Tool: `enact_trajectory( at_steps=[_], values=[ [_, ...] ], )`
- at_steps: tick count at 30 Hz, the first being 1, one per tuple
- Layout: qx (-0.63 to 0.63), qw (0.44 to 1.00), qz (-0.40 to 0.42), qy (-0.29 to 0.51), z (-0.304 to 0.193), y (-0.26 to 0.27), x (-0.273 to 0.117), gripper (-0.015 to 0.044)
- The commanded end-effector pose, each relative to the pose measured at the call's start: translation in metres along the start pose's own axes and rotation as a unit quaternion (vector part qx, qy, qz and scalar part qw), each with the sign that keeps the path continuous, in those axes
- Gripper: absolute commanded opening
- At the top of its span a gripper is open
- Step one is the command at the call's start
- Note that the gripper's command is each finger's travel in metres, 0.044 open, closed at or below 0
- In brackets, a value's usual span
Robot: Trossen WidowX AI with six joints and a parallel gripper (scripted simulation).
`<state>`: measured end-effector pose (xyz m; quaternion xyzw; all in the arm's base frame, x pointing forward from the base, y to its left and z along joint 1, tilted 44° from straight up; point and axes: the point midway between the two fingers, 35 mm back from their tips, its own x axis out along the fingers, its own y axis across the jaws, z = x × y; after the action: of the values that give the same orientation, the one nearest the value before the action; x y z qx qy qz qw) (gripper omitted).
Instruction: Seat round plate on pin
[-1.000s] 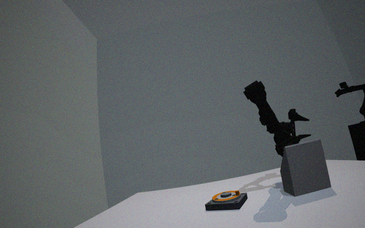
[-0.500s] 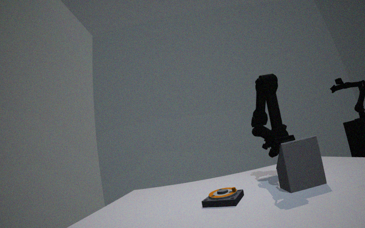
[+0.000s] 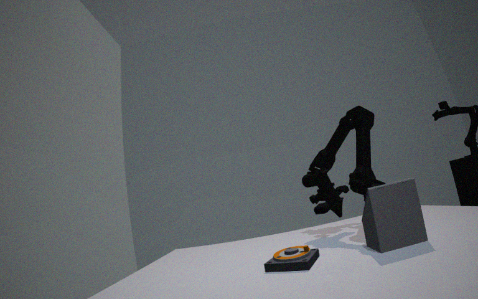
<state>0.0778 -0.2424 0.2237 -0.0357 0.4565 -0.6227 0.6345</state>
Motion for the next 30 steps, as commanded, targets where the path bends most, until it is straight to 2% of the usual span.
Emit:
enact_trajectory(
  at_steps=[1,7,9,15,17,23,26,30],
  values=[
    [-0.029,0.997,0.058,-0.029,0.02,0.039,-0.013,0.0],
    [-0.101,0.981,0.152,-0.062,0.037,0.121,-0.048,0.0],
    [-0.113,0.979,0.16,-0.06,0.035,0.133,-0.05,0.0],
    [-0.219,0.952,0.206,-0.045,0.001,0.225,-0.084,0.0],
    [-0.231,0.949,0.209,-0.045,-0.004,0.234,-0.088,0.0],
    [-0.338,0.916,0.213,-0.046,-0.068,0.3,-0.125,0.0],
    [-0.362,0.907,0.209,-0.049,-0.086,0.311,-0.133,0.0],
    [-0.426,0.883,0.189,-0.066,-0.141,0.332,-0.15,0.0]
  ],
)
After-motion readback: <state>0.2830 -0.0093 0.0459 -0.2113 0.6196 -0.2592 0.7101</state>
